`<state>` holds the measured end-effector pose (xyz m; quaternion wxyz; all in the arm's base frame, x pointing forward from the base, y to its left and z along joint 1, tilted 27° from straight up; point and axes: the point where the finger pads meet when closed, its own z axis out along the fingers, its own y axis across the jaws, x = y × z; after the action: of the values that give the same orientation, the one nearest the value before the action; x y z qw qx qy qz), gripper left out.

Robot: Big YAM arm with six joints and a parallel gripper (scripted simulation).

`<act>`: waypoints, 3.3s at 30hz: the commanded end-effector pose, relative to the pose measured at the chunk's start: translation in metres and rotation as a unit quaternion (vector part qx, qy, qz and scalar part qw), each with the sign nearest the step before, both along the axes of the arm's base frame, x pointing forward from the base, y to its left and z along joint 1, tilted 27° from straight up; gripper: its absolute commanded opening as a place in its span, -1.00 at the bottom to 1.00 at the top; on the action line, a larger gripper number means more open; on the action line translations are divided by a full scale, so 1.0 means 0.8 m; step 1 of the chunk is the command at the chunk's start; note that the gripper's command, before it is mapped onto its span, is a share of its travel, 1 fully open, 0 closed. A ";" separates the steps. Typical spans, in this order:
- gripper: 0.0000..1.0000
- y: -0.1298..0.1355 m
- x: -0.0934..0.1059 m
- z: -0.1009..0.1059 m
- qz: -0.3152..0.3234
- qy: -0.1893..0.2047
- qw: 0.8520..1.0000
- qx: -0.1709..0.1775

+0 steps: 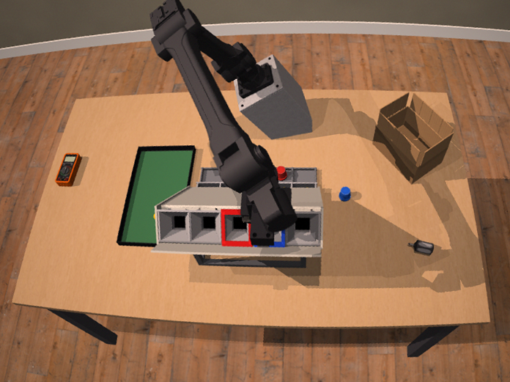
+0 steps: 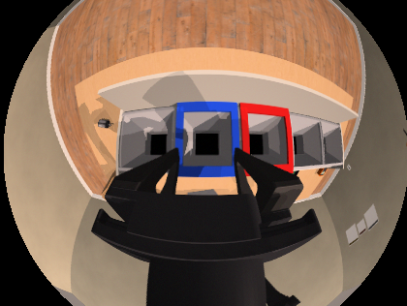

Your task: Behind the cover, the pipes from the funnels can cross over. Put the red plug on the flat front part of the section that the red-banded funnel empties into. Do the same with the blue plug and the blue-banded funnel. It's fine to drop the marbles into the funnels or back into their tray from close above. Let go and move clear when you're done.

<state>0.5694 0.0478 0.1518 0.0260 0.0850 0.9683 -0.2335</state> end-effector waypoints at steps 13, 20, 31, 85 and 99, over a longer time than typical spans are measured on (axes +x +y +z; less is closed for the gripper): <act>0.13 0.001 0.009 0.028 0.006 -0.026 1.000 0.005; 0.13 0.003 0.010 0.032 0.007 -0.028 1.000 0.006; 0.13 0.032 0.011 0.073 0.007 -0.039 0.999 0.009; 0.13 0.049 -0.204 0.028 -0.005 -0.025 1.000 0.008; 0.13 0.048 -0.221 0.019 0.020 -0.029 0.999 0.002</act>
<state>0.3944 0.0818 0.1571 0.0328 0.0810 0.9671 -0.2388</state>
